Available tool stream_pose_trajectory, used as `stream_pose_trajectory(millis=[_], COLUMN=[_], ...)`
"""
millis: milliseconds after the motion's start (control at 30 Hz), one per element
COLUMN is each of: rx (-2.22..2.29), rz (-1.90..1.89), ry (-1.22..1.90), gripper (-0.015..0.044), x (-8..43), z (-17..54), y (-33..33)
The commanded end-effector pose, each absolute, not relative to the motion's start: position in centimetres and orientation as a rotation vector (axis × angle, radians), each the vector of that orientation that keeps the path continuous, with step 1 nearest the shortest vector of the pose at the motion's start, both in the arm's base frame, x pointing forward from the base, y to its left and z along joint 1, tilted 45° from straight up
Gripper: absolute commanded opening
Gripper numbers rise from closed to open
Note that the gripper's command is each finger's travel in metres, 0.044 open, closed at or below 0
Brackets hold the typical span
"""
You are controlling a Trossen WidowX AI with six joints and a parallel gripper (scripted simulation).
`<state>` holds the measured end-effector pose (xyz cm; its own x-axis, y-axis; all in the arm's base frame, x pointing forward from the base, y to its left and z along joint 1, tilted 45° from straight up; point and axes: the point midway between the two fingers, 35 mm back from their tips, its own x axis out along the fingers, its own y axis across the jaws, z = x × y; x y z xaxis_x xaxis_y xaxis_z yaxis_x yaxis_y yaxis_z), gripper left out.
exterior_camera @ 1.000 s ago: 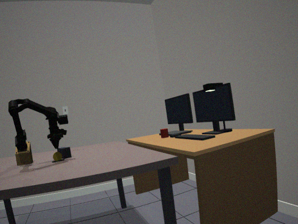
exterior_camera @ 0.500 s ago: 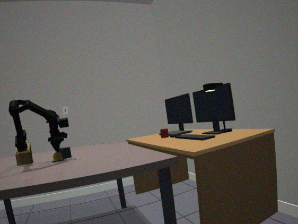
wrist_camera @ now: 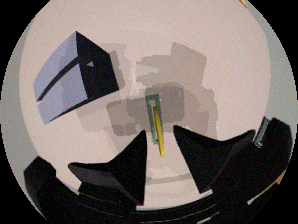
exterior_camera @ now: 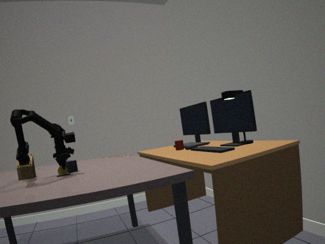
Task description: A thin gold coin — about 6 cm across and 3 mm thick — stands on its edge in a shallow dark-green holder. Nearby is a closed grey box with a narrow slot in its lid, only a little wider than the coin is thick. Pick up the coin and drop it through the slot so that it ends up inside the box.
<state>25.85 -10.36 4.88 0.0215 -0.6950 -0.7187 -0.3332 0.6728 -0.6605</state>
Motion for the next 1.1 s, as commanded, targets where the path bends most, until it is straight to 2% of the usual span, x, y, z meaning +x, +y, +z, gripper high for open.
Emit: stream_pose_trajectory(millis=[0, 533, 733, 1067], rx=[-0.877, -0.881, -0.881, -0.88], rz=[-0.343, -0.347, -0.347, -0.346], ry=[1.591, 1.591, 1.591, 1.591], gripper=[0.0161, 0.0161, 0.0003, 0.0], x=[25.6, 25.4, 25.4, 25.4], z=[4.3, 2.7, 2.7, 2.8], y=[-10.8, -12.5, -12.5, -12.4])
